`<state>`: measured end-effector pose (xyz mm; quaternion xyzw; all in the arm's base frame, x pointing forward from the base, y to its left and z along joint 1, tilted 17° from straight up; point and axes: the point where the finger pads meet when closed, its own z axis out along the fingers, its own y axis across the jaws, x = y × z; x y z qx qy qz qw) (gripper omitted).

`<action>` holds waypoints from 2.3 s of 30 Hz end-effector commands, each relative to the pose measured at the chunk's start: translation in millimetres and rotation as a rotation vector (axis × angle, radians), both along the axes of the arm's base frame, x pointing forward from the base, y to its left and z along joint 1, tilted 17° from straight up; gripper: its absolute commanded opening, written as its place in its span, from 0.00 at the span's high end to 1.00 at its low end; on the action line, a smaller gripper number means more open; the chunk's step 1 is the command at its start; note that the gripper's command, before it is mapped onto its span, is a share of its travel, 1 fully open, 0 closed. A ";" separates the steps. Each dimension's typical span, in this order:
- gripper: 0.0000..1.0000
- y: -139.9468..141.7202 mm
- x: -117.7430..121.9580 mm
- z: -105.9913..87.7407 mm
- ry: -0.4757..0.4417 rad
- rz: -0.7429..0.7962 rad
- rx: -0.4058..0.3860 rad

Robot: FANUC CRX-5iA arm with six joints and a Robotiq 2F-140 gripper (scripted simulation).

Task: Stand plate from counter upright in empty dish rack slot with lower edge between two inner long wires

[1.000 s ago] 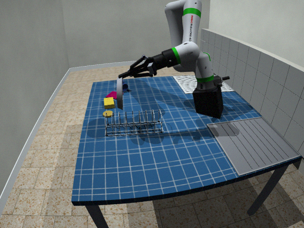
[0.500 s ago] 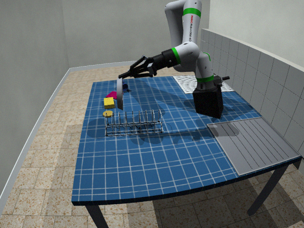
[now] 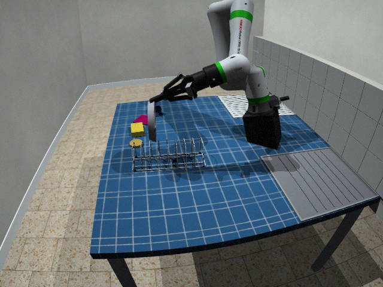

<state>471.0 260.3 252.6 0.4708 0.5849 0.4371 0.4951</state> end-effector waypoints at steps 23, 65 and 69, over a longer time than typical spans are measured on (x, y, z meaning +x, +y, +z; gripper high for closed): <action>0.90 -1.2 3.0 -9.4 0.016 -0.003 0.000; 0.90 -5.5 10.7 -38.0 0.016 -0.003 0.000; 0.90 -5.5 10.7 -38.0 0.016 -0.003 0.000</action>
